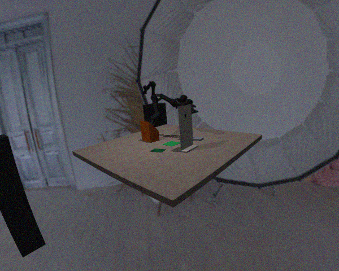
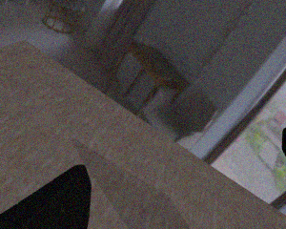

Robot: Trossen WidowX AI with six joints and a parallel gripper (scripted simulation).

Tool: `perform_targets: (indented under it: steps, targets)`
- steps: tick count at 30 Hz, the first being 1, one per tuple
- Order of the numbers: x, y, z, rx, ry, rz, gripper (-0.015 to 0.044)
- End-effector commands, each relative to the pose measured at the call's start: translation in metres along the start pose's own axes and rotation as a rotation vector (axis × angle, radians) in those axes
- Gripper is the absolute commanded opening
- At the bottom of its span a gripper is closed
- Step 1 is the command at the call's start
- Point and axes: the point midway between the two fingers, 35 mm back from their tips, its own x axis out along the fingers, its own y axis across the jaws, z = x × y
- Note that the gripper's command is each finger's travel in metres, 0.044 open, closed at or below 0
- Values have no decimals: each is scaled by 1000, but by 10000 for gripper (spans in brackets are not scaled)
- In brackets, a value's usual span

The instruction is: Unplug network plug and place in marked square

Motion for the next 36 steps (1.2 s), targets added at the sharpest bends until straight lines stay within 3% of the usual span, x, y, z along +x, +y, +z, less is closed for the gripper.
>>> perform_targets:
  steps: [1,10,22,36]
  targets:
    - [1,-1,-1,-3,0,-1,374]
    - [21,-39,-42,-133,25,-62,156]
    - [22,-97,-102,-311,72,-144,156]
    - [-13,-153,-164,-505,143,-230,156]
